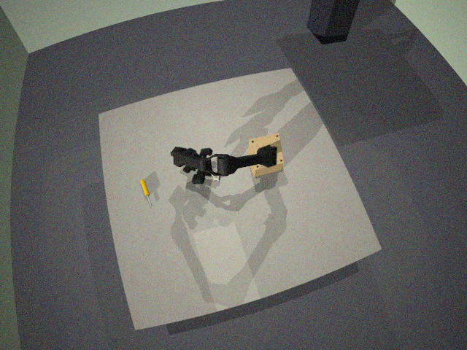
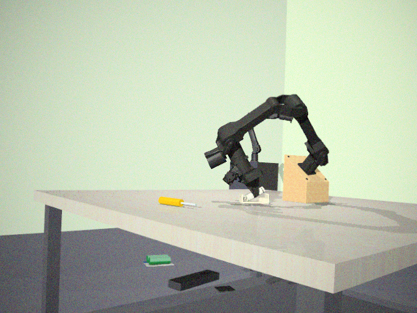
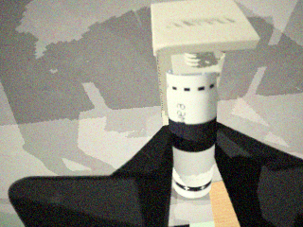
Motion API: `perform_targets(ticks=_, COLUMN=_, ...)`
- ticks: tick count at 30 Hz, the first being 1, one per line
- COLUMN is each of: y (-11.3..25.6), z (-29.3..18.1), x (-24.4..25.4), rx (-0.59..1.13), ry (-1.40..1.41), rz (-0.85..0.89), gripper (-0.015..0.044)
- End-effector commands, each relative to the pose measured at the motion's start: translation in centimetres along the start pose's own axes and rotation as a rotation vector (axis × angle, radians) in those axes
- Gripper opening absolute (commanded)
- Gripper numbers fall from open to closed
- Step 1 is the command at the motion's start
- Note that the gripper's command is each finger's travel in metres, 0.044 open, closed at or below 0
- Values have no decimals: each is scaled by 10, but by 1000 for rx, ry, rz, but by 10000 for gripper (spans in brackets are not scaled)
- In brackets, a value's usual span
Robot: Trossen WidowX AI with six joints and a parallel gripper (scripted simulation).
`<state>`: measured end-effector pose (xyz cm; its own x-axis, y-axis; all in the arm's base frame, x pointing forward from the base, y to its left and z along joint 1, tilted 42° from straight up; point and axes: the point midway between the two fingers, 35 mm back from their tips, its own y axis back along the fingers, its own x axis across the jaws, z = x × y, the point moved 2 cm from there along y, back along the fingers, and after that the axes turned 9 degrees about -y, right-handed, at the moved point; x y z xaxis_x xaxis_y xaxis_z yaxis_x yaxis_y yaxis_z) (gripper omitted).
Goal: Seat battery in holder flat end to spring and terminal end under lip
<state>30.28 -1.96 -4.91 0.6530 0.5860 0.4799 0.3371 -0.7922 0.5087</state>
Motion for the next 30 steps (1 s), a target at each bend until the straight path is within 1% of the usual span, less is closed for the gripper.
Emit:
perform_targets(ticks=1, y=1, z=5, x=-1, rx=0, ry=3, rz=-3, gripper=76)
perform_targets(ticks=19, y=5, z=13, x=0, rx=0, ry=3, rz=-2, gripper=76)
perform_targets(ticks=30, y=4, z=12, x=-1, rx=-46, ry=-6, rz=-5, gripper=76)
